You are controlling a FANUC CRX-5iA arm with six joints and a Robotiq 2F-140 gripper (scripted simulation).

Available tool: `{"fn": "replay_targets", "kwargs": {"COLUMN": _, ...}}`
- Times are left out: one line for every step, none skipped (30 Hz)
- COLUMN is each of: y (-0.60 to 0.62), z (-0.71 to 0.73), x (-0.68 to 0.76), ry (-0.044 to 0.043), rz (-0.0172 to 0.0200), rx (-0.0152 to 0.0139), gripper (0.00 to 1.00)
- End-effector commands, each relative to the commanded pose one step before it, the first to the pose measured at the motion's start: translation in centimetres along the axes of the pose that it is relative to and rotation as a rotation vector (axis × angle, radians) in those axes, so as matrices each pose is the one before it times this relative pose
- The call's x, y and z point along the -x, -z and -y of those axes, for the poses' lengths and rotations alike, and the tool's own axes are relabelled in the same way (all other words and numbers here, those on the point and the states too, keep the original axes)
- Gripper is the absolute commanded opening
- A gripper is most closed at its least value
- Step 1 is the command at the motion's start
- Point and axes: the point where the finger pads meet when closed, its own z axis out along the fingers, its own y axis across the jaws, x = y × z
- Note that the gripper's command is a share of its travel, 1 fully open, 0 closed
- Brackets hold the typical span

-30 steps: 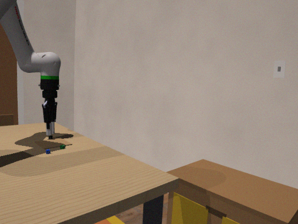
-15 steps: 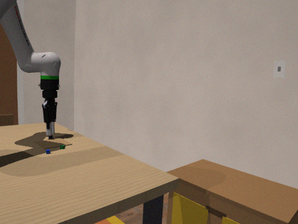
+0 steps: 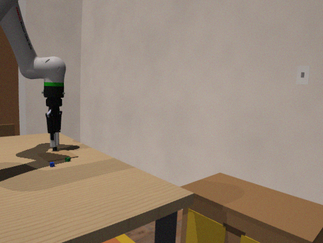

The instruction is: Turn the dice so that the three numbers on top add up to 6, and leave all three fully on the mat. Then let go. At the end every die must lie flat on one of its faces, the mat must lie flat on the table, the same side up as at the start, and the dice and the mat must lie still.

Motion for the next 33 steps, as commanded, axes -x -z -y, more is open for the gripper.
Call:
{"fn": "replay_targets", "kwargs": {"y": -0.171, "z": 0.017, "x": -0.011, "ry": -0.00003, "rz": -0.00025, "rx": -0.00030, "gripper": 0.19}}
{"fn": "replay_targets", "kwargs": {"y": -0.091, "z": 0.000, "x": 0.000, "ry": 0.00000, "rz": 0.00000, "rx": 0.00000, "gripper": 0.19}}
{"fn": "replay_targets", "kwargs": {"y": -0.104, "z": 0.000, "x": 0.000, "ry": 0.00000, "rz": 0.00000, "rx": 0.00000, "gripper": 0.19}}
{"fn": "replay_targets", "kwargs": {"y": -0.114, "z": 0.000, "x": 0.000, "ry": 0.00000, "rz": 0.00000, "rx": 0.00000, "gripper": 0.19}}
{"fn": "replay_targets", "kwargs": {"y": -0.123, "z": 0.000, "x": 0.000, "ry": 0.00000, "rz": 0.00000, "rx": 0.00000, "gripper": 0.19}}
{"fn": "replay_targets", "kwargs": {"y": 0.000, "z": 0.000, "x": 0.000, "ry": 0.00000, "rz": 0.00000, "rx": 0.00000, "gripper": 0.19}}
{"fn": "replay_targets", "kwargs": {"y": 0.000, "z": 0.000, "x": 0.000, "ry": 0.00000, "rz": 0.00000, "rx": 0.00000, "gripper": 0.19}}
{"fn": "replay_targets", "kwargs": {"y": -0.130, "z": 0.000, "x": 0.000, "ry": 0.00000, "rz": 0.00000, "rx": 0.00000, "gripper": 0.19}}
{"fn": "replay_targets", "kwargs": {"y": -0.134, "z": 0.000, "x": 0.000, "ry": 0.00000, "rz": 0.00000, "rx": 0.00000, "gripper": 0.19}}
{"fn": "replay_targets", "kwargs": {"y": -0.137, "z": 0.000, "x": 0.000, "ry": 0.00000, "rz": 0.00000, "rx": 0.00000, "gripper": 0.19}}
{"fn": "replay_targets", "kwargs": {"y": -0.137, "z": 0.000, "x": 0.000, "ry": 0.00000, "rz": 0.00000, "rx": 0.00000, "gripper": 0.19}}
{"fn": "replay_targets", "kwargs": {"y": -0.134, "z": 0.000, "x": 0.000, "ry": 0.00000, "rz": 0.00000, "rx": 0.00000, "gripper": 0.19}}
{"fn": "replay_targets", "kwargs": {"y": -0.129, "z": 0.000, "x": 0.000, "ry": 0.00000, "rz": 0.00000, "rx": 0.00000, "gripper": 0.19}}
{"fn": "replay_targets", "kwargs": {"y": -0.122, "z": 0.000, "x": 0.000, "ry": 0.00000, "rz": 0.00000, "rx": 0.00000, "gripper": 0.19}}
{"fn": "replay_targets", "kwargs": {"y": -0.113, "z": 0.000, "x": 0.000, "ry": 0.00000, "rz": 0.00000, "rx": 0.00000, "gripper": 0.19}}
{"fn": "replay_targets", "kwargs": {"y": -0.101, "z": 0.000, "x": 0.000, "ry": 0.00000, "rz": 0.00000, "rx": 0.00000, "gripper": 0.19}}
{"fn": "replay_targets", "kwargs": {"y": -0.089, "z": 0.000, "x": 0.000, "ry": 0.00000, "rz": 0.00000, "rx": 0.00000, "gripper": 0.19}}
{"fn": "replay_targets", "kwargs": {"y": -0.076, "z": 0.000, "x": 0.000, "ry": 0.00000, "rz": 0.00000, "rx": 0.00000, "gripper": 0.19}}
{"fn": "replay_targets", "kwargs": {"y": -0.062, "z": 0.000, "x": 0.000, "ry": 0.00000, "rz": 0.00000, "rx": 0.00000, "gripper": 0.19}}
{"fn": "replay_targets", "kwargs": {"y": -0.049, "z": 0.000, "x": 0.000, "ry": 0.00000, "rz": 0.00000, "rx": 0.00000, "gripper": 0.19}}
{"fn": "replay_targets", "kwargs": {"y": -0.035, "z": 0.000, "x": 0.000, "ry": 0.00000, "rz": 0.00000, "rx": 0.00000, "gripper": 0.19}}
{"fn": "replay_targets", "kwargs": {"y": -0.023, "z": 0.000, "x": 0.000, "ry": 0.00000, "rz": 0.00000, "rx": 0.00000, "gripper": 0.19}}
{"fn": "replay_targets", "kwargs": {"y": 0.000, "z": 0.000, "x": 0.000, "ry": 0.00000, "rz": 0.00000, "rx": 0.00000, "gripper": 0.19}}
{"fn": "replay_targets", "kwargs": {"y": 0.000, "z": 0.000, "x": 0.000, "ry": 0.00000, "rz": 0.00000, "rx": 0.00000, "gripper": 0.19}}
{"fn": "replay_targets", "kwargs": {"y": -0.013, "z": 0.000, "x": 0.000, "ry": 0.00000, "rz": 0.00000, "rx": 0.00000, "gripper": 0.19}}
{"fn": "replay_targets", "kwargs": {"y": -0.005, "z": 0.000, "x": 0.000, "ry": 0.00000, "rz": 0.00000, "rx": 0.00000, "gripper": 0.19}}
{"fn": "replay_targets", "kwargs": {"y": -0.001, "z": 0.000, "x": 0.000, "ry": 0.00000, "rz": 0.00000, "rx": 0.00000, "gripper": 0.19}}
{"fn": "replay_targets", "kwargs": {"y": 0.000, "z": 0.000, "x": 0.000, "ry": 0.00000, "rz": 0.00000, "rx": 0.00000, "gripper": 0.19}}
{"fn": "replay_targets", "kwargs": {"y": 0.000, "z": 0.000, "x": 0.000, "ry": 0.00000, "rz": 0.00000, "rx": 0.00000, "gripper": 0.19}}
{"fn": "replay_targets", "kwargs": {"y": 0.000, "z": 0.000, "x": 0.000, "ry": 0.00000, "rz": 0.00000, "rx": 0.00000, "gripper": 0.19}}
{"fn": "replay_targets", "kwargs": {"y": 0.000, "z": 0.000, "x": 0.000, "ry": 0.00000, "rz": 0.00000, "rx": 0.00000, "gripper": 0.19}}
{"fn": "replay_targets", "kwargs": {"y": 0.000, "z": 0.000, "x": 0.000, "ry": 0.00000, "rz": 0.00000, "rx": 0.00000, "gripper": 0.19}}
{"fn": "replay_targets", "kwargs": {"y": 0.000, "z": 0.000, "x": 0.000, "ry": 0.00000, "rz": 0.00000, "rx": 0.00000, "gripper": 0.19}}
